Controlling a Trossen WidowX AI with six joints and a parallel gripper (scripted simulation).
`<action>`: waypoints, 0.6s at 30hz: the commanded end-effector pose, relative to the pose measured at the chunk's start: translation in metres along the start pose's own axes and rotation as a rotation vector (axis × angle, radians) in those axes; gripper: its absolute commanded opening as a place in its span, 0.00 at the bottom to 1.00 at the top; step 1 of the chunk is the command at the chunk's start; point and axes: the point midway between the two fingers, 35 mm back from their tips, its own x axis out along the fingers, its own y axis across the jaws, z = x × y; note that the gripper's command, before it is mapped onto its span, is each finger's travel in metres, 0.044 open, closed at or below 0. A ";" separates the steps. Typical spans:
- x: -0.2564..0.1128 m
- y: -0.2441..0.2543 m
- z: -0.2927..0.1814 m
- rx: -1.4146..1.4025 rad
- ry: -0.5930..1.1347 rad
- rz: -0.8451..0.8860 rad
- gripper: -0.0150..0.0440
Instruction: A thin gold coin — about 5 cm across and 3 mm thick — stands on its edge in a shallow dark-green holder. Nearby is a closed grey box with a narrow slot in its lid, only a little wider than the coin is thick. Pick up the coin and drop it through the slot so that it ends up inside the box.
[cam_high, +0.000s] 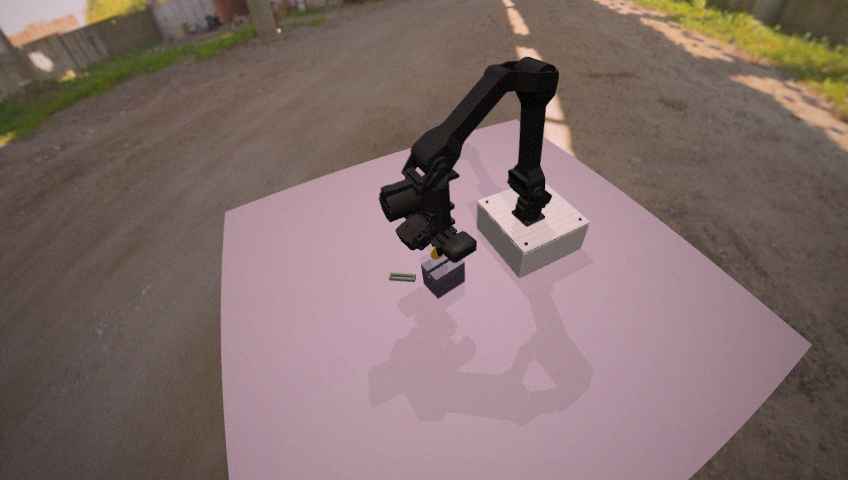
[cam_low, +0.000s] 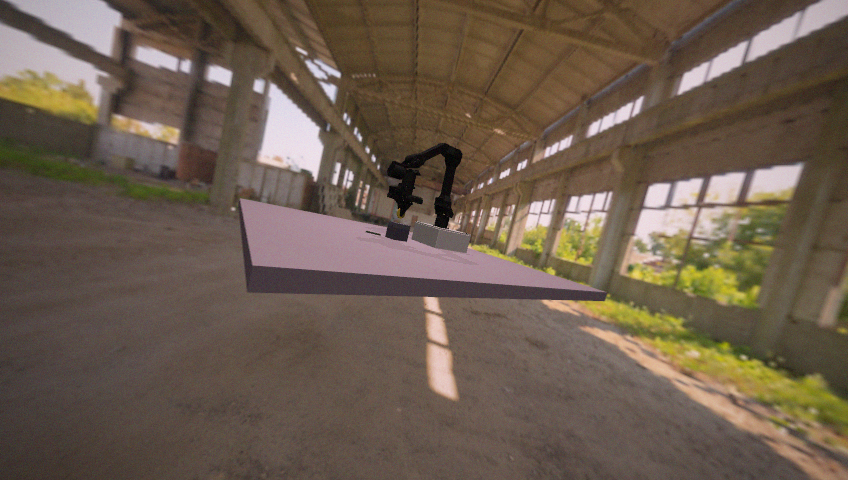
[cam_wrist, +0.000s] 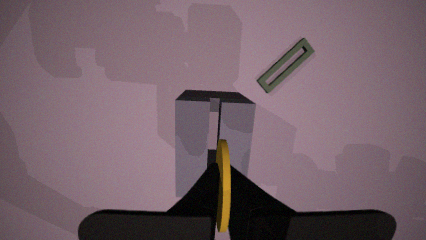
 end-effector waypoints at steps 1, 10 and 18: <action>0.001 0.001 -0.001 -0.001 -0.001 0.000 0.25; 0.005 0.003 -0.003 0.011 0.000 0.001 0.25; 0.003 0.002 -0.006 0.007 0.000 0.001 0.25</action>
